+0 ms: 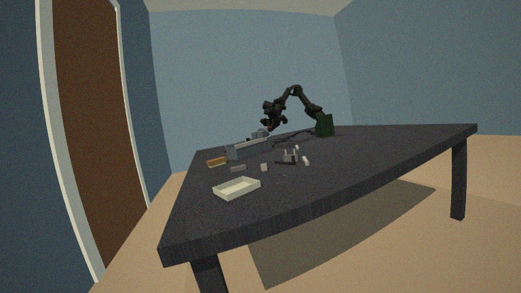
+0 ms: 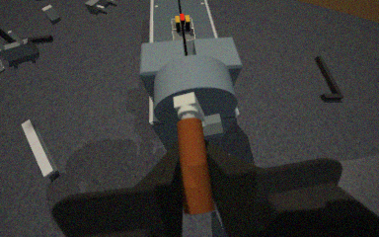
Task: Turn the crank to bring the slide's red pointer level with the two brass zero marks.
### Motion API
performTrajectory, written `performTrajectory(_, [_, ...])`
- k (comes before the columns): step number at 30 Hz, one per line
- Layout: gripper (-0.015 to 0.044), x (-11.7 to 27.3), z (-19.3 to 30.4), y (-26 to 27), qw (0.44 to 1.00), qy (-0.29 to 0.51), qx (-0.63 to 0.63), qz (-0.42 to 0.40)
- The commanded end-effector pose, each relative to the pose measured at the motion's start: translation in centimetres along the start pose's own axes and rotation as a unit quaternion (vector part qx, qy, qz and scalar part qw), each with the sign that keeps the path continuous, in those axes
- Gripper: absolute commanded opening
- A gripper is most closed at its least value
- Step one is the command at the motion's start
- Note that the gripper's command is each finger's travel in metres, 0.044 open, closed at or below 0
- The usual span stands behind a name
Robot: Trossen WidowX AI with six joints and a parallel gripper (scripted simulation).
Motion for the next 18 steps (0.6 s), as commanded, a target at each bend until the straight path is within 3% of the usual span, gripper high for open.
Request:
performTrajectory(1, [0.0, 0.22, -0.17, -0.62, 1.0, -0.004, -0.004, 0.011])
performTrajectory(18, [0.0, 0.2, -0.17, -0.78, 1.0, -0.004, -0.004, 0.011])
Point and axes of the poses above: the point midway between the two fingers, 35 mm back from their tips, its own x axis back along the fingers, its own y axis across the jaws, z = x × y, the point moved 10 cm from there along x, back along the fingers, and after that the axes turned 6 degrees about -x, right-handed, at the moved point
